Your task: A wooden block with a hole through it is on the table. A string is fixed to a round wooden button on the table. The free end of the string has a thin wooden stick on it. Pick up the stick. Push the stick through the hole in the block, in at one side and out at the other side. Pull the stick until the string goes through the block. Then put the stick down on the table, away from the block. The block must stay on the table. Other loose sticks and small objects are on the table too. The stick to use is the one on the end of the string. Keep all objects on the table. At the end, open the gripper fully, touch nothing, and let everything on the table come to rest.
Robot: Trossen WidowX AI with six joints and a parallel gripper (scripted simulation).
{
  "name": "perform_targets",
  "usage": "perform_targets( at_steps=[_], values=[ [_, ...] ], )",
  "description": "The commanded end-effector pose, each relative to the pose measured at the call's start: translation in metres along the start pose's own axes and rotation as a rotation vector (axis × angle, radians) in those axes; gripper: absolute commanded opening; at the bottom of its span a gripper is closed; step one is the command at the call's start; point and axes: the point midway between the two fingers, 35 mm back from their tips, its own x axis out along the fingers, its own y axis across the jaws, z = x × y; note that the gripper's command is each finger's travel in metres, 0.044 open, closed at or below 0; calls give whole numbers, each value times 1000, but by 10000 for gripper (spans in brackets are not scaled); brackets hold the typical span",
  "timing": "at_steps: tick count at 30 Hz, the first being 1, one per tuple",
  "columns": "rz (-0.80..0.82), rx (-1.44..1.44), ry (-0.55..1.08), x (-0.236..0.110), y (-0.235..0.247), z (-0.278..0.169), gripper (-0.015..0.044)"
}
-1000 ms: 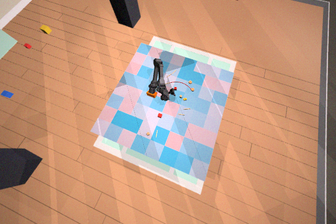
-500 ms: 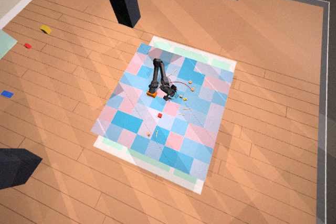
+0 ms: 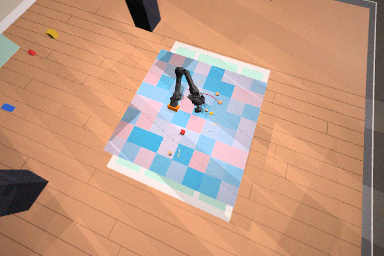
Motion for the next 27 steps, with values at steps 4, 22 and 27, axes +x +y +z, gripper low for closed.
perform_targets(
  at_steps=[4, 22, 27],
  values=[
    [215, -1042, 219, 14, 51, 14, 440],
    [428, -1665, 234, 16, 81, 17, 440],
    [428, -1665, 234, 16, 81, 17, 440]
  ],
)
